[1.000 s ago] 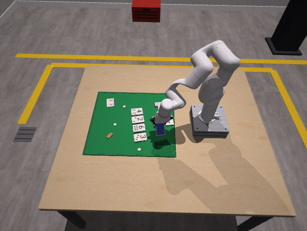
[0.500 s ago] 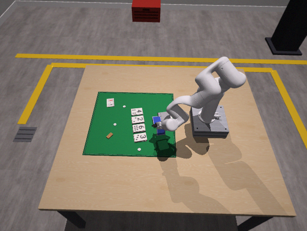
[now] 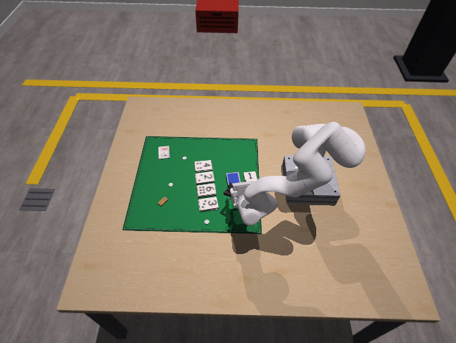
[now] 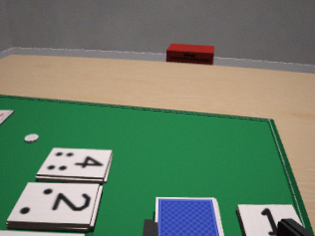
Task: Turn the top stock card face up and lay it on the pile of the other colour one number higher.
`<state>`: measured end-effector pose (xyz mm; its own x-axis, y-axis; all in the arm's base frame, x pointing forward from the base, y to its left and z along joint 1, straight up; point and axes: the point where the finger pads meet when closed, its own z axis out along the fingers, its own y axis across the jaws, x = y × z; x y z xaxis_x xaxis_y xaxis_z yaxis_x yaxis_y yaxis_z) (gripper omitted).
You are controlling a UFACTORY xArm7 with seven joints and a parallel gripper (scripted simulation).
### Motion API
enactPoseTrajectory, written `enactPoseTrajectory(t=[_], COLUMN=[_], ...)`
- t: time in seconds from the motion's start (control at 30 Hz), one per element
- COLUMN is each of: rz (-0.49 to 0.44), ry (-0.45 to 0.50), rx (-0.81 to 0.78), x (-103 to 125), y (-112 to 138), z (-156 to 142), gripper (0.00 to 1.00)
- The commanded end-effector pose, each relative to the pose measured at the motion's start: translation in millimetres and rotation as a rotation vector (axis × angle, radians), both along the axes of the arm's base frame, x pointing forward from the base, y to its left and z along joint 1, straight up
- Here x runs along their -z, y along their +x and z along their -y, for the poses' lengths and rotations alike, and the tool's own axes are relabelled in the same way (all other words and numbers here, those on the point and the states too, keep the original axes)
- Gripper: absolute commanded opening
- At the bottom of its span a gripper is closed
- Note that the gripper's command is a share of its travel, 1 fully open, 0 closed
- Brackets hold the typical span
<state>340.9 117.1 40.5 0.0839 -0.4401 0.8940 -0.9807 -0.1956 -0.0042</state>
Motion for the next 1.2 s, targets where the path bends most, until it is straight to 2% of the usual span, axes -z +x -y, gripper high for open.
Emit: enactPoseTrajectory(t=[0.0,0.2,0.43,1.17], rz=[0.013,0.030,0.041,0.045], ry=[-0.083,-0.169,-0.227,-0.250], rx=[0.015,0.015,0.015,0.015], x=[-1.7,-0.3,0.6,1.1], y=[2.7,2.6,2.6,2.5], z=[-0.6,-1.0,-1.3,-1.4], gripper=[0.74,0.74,0.74,0.74])
